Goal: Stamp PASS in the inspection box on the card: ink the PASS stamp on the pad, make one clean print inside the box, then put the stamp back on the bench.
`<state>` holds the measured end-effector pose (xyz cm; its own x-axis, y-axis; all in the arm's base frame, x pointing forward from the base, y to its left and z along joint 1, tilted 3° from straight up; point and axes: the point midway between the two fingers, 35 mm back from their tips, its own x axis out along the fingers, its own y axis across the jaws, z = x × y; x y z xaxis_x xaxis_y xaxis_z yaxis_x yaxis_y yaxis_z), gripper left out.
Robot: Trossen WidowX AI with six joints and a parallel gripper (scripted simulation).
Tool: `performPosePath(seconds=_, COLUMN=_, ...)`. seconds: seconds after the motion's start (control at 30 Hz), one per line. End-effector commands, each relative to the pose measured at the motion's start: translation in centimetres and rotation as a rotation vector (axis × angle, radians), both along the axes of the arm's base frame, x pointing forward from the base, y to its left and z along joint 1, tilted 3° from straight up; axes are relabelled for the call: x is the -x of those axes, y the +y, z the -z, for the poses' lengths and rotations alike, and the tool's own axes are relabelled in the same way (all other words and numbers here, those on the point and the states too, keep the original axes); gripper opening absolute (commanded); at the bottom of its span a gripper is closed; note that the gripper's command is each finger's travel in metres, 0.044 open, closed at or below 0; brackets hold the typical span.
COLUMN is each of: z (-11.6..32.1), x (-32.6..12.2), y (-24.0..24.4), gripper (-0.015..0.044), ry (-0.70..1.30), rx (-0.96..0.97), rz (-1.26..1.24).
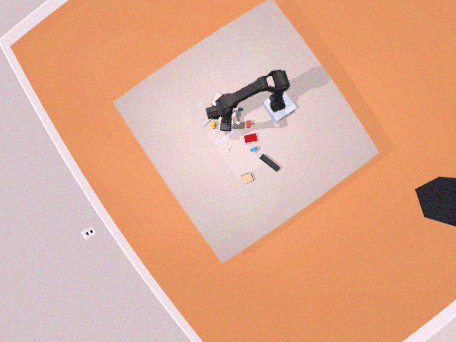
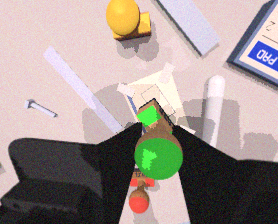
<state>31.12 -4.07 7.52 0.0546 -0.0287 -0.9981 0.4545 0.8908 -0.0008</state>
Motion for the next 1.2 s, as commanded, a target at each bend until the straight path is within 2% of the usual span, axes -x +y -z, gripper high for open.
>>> performPosePath(seconds=0.0, z=0.3, x=0.1, y=0.1, gripper=0.0000, ry=0.003, rx=-0.005, rz=-0.003)
performPosePath(seconds=1.17, z=2.7, x=-0.1, y=-0.1, gripper=0.0000, ry=0.000, rx=-0.005, rz=-0.003)
